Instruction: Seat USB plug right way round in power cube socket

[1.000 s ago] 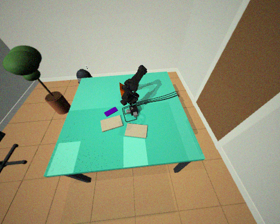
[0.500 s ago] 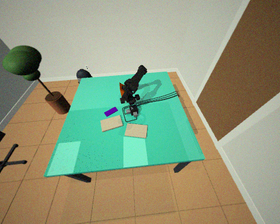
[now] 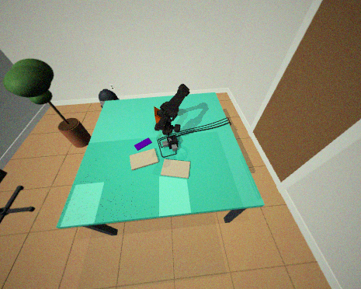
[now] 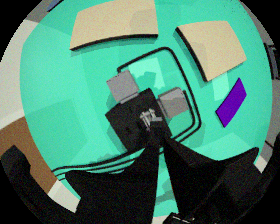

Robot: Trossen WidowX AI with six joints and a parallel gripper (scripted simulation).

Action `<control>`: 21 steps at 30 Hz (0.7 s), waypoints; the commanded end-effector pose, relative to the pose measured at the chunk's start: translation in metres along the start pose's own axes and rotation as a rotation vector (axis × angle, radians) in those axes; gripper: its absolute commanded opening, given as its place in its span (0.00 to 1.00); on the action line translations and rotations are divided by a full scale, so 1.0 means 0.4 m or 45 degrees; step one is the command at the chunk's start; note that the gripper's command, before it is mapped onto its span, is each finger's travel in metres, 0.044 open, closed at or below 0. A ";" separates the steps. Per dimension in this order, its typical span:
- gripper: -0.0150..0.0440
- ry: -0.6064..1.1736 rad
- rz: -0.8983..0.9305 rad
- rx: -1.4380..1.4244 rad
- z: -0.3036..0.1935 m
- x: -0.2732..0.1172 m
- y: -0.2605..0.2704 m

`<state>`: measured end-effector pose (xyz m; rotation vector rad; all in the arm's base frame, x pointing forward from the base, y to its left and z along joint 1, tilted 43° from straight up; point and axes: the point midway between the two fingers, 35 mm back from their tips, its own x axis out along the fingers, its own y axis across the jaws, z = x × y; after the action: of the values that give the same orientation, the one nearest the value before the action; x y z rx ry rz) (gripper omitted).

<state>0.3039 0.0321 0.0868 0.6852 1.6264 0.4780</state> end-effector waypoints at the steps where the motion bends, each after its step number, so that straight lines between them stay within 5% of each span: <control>1: 0.25 -0.002 -0.001 0.141 0.000 0.000 0.000; 21: 0.25 -0.002 -0.001 0.808 0.000 0.000 0.000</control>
<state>0.3039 0.0321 0.0868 1.0884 1.7706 0.0192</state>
